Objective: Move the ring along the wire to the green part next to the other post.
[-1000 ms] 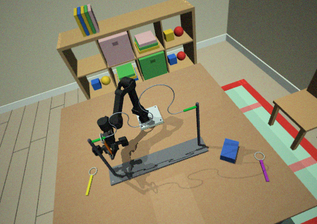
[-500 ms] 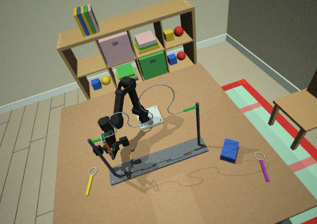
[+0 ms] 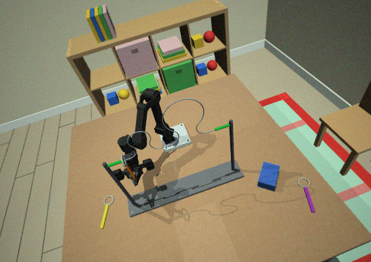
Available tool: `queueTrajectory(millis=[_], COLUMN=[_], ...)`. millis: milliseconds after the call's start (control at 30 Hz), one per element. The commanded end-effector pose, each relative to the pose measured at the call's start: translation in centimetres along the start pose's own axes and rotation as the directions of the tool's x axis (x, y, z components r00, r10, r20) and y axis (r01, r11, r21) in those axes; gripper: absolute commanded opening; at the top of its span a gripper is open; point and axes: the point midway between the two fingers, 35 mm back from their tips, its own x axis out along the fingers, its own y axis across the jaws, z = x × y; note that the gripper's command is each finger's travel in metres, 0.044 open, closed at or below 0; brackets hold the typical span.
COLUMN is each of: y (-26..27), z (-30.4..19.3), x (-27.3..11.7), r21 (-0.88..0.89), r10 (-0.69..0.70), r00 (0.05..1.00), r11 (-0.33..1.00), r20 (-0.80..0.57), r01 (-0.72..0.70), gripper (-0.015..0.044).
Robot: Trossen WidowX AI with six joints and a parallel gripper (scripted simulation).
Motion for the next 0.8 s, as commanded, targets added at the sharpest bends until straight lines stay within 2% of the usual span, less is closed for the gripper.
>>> queueTrajectory(millis=[0,367,767], y=[0.5,2.1,4.8], z=[0.3,0.3,0.5], x=[0.0,0.0,0.0], r21=[0.003,0.041,0.161], r10=[-0.003,-0.002,-0.001], r00=[1.0,1.0,1.0], r11=[1.0,0.999,0.987], r20=[0.005,0.005,0.005], r01=[0.003,0.002,0.0], gripper=[-0.015,-0.015,-0.015])
